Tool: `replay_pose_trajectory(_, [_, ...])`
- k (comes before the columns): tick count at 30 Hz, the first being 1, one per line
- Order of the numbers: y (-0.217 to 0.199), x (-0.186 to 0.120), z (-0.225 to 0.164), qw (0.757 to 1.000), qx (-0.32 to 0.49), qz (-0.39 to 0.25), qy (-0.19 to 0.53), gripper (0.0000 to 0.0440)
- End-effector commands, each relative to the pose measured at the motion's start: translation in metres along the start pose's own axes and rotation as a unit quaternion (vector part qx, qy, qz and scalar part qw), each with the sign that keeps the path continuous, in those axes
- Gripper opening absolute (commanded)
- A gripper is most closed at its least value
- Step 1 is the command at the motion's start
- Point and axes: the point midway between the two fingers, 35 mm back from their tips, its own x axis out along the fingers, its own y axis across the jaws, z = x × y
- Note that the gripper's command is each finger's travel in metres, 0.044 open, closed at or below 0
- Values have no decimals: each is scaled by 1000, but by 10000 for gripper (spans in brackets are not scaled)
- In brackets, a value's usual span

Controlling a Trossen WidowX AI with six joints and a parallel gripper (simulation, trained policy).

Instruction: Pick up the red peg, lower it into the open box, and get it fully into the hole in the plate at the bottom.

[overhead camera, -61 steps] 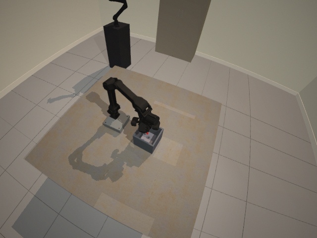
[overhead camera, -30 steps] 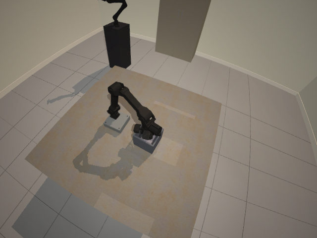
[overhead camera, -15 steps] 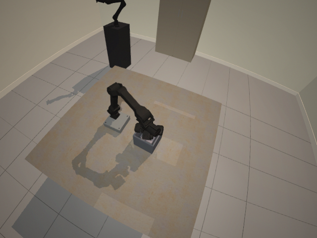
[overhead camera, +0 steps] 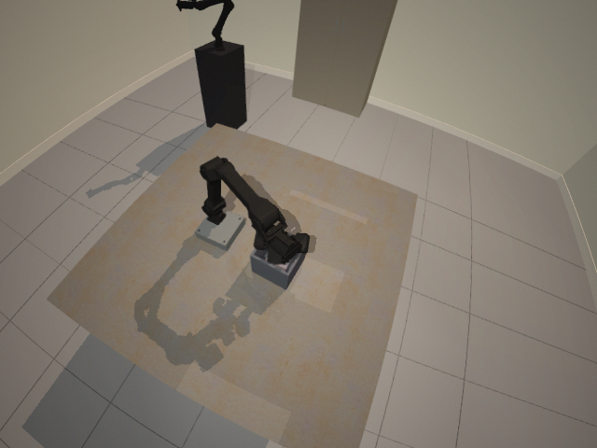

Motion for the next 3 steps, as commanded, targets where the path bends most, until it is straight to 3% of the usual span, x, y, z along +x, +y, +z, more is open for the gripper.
replay_pose_trajectory(1, [5,-4,3,1000,-5,9,6,233])
replay_pose_trajectory(3, [8,-9,5,1000,-10,17,8,239])
